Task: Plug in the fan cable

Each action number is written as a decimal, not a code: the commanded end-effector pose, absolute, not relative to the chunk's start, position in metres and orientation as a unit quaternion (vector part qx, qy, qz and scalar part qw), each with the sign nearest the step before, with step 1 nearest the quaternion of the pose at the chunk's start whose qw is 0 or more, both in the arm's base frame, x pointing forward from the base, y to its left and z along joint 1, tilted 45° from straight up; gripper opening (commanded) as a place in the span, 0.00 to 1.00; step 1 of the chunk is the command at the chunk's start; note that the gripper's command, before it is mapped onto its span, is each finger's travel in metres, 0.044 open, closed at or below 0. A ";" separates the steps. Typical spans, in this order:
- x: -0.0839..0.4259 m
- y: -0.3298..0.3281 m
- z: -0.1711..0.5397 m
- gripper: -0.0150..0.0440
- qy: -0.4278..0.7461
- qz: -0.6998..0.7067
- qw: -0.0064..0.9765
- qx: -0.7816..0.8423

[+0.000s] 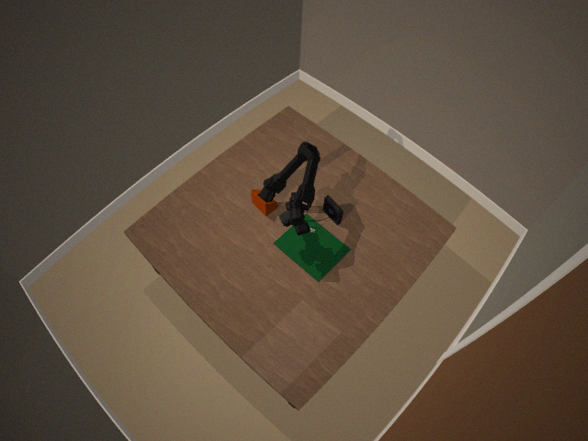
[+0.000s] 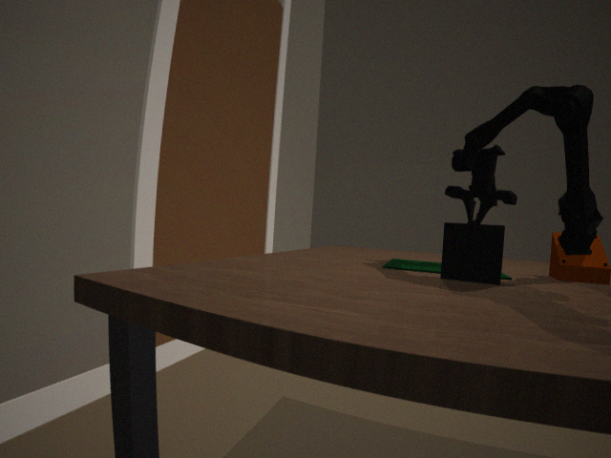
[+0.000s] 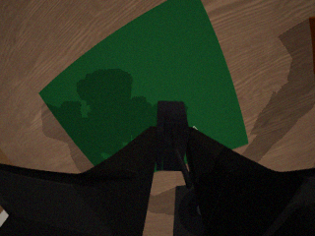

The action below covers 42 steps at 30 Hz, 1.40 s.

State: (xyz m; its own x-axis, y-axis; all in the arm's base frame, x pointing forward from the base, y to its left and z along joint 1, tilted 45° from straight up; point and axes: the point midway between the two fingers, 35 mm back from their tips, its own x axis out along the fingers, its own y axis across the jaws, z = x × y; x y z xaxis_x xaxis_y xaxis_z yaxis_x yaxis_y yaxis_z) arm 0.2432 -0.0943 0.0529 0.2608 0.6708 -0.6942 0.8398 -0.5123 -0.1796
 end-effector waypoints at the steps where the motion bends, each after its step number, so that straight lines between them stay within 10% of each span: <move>1: 0.246 -0.094 0.054 0.25 0.510 -0.344 0.166 0.770; 42: 0.265 -0.081 0.068 0.25 0.662 -0.005 0.541 0.519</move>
State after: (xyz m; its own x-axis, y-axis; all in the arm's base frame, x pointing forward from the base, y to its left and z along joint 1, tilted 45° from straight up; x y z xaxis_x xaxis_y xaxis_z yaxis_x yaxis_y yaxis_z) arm 0.2647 -0.0810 0.0682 0.1294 0.6852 -0.7167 0.7032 0.4462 0.5536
